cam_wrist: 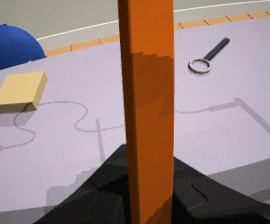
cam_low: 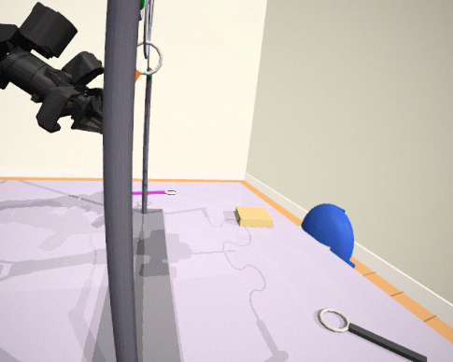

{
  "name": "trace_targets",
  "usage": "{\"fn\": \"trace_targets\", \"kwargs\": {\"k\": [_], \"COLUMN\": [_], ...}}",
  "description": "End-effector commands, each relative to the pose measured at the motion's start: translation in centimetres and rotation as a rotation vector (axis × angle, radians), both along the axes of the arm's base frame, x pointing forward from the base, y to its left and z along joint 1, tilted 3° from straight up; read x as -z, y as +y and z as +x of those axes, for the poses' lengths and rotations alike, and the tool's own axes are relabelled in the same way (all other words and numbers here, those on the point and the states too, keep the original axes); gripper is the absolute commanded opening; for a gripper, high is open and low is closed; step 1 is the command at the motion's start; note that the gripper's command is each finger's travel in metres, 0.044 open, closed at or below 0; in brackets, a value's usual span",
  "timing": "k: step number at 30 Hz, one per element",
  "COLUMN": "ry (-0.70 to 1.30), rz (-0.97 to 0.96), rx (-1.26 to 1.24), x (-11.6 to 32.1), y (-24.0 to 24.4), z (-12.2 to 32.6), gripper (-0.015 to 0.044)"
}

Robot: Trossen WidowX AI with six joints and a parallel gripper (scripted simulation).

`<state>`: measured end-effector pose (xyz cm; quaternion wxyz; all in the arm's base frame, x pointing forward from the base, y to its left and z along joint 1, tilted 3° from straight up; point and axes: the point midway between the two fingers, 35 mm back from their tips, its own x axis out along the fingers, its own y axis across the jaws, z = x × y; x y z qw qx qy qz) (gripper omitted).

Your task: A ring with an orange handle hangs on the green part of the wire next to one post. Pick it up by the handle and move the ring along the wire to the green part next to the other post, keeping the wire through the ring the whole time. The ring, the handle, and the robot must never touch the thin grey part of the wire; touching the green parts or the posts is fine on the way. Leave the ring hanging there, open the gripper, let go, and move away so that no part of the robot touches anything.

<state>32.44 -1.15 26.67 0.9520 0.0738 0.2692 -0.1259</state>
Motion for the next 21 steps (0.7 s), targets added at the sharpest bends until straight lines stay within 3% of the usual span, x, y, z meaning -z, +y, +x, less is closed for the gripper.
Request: {"fn": "trace_targets", "kwargs": {"k": [1, 21], "ry": [-0.011, -0.086], "rz": [0.062, 0.475], "rx": [0.009, 0.024], "x": [-0.2, -2.7], "y": [1.0, 6.8], "z": [0.2, 1.3], "gripper": [-0.015, -0.015]}}
